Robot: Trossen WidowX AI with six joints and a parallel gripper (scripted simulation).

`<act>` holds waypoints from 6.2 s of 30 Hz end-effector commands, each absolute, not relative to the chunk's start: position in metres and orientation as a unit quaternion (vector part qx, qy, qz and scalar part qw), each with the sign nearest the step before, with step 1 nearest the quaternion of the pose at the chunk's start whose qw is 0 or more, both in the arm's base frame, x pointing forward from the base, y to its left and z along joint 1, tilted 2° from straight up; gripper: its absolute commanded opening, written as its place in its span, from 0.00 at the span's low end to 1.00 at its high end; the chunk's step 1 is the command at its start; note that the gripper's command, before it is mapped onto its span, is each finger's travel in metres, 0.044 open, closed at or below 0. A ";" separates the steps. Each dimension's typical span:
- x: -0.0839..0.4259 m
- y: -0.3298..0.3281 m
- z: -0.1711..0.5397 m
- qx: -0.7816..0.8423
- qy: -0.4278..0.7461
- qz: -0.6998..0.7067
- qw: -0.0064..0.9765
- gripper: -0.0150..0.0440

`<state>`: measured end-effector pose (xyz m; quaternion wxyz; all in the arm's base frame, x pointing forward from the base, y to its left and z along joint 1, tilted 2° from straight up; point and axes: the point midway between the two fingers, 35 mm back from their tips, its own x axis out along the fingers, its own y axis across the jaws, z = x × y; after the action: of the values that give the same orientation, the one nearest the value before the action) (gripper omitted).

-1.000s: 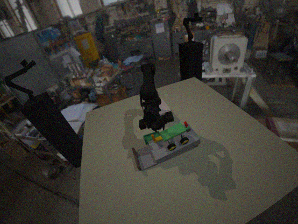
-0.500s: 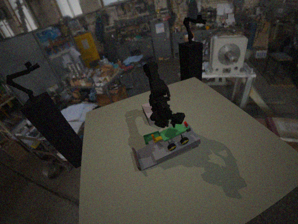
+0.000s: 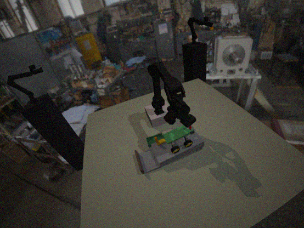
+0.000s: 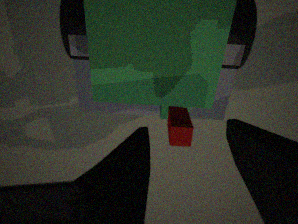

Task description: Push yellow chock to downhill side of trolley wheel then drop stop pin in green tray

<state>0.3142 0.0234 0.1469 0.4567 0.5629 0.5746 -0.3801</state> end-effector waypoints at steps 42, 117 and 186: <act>0.316 0.054 0.115 0.600 0.551 -0.420 0.399 0.58; 0.314 0.057 0.114 0.600 0.552 -0.420 0.399 0.25; 0.261 0.090 0.135 0.600 0.553 -0.420 0.397 0.25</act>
<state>0.2712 0.0892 0.1346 0.3982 0.5981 0.5541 -0.4204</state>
